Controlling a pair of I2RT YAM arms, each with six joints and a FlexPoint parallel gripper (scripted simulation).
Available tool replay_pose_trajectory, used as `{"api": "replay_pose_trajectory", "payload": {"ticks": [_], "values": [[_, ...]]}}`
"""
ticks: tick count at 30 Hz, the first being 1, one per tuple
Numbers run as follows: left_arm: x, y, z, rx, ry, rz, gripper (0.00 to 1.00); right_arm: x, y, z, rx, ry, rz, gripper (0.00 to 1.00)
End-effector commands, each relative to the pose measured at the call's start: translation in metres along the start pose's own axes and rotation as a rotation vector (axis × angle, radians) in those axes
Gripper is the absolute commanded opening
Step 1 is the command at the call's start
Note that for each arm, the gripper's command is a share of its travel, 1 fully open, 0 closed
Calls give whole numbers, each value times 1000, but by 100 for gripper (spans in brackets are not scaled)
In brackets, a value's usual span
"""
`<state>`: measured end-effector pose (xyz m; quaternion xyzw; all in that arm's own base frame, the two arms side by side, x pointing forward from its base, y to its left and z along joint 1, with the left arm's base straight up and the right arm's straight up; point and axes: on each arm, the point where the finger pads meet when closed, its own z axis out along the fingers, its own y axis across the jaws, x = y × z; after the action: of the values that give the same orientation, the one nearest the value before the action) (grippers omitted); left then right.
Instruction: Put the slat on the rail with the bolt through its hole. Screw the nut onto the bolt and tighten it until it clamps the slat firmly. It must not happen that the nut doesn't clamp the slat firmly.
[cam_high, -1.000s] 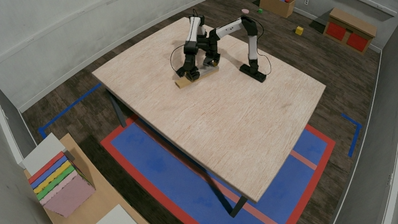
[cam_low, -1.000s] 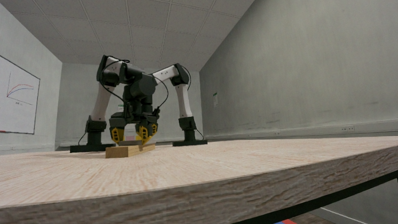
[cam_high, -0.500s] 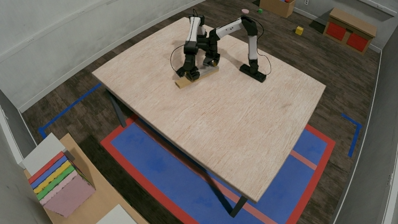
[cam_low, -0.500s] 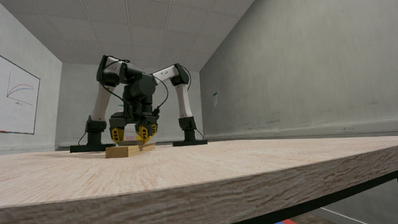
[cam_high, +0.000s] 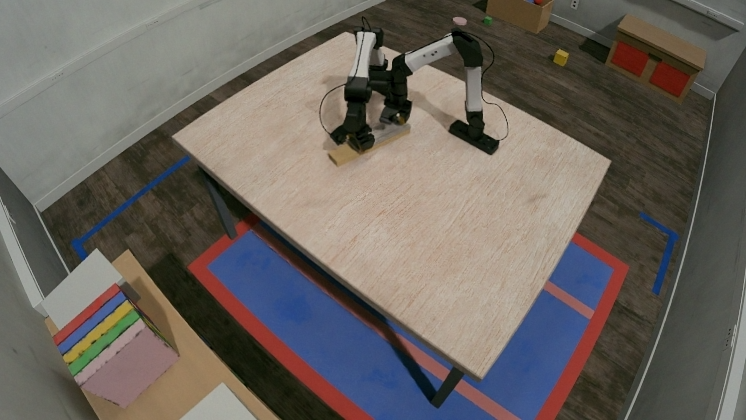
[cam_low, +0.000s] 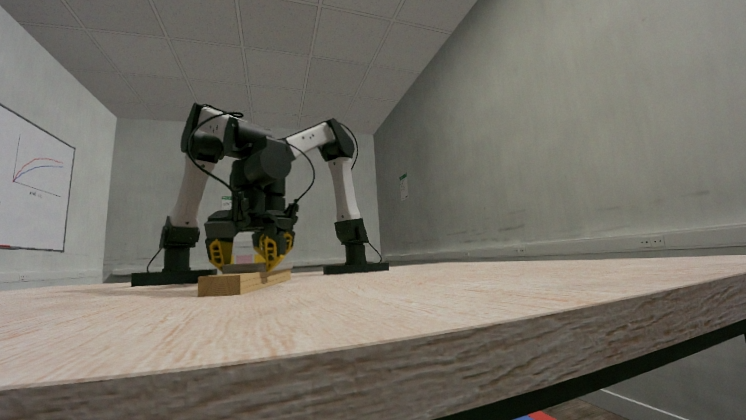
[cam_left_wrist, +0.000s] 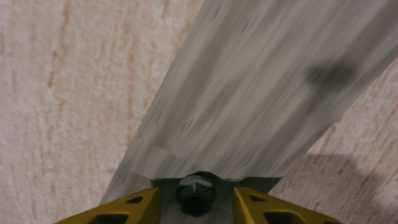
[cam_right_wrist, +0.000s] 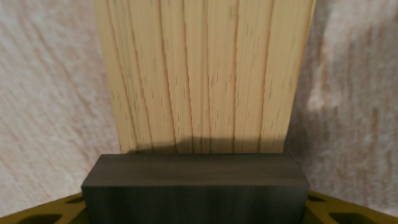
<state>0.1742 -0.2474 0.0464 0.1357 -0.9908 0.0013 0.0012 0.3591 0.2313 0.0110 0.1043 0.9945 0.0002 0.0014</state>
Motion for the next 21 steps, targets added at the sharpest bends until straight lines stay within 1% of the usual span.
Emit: {"api": "replay_pose_trajectory", "payload": {"ticks": [1,9,10,13,18,21], "values": [[0,-2,5,8,-7,1,36,-3,3,-7,-15,-17,2,67],[0,-2,6,8,-7,1,36,-3,3,-7,-15,-17,2,67],[-1,-2,4,10,-8,1,25,-3,3,-7,-15,-17,2,67],[-1,-3,-2,18,-8,0,21,-3,3,-7,-15,-17,2,67],[-1,-3,-2,18,-8,0,14,-3,3,-7,-15,-17,2,67],[-1,-3,-2,18,-8,0,14,-3,3,-7,-15,-17,2,67]]}}
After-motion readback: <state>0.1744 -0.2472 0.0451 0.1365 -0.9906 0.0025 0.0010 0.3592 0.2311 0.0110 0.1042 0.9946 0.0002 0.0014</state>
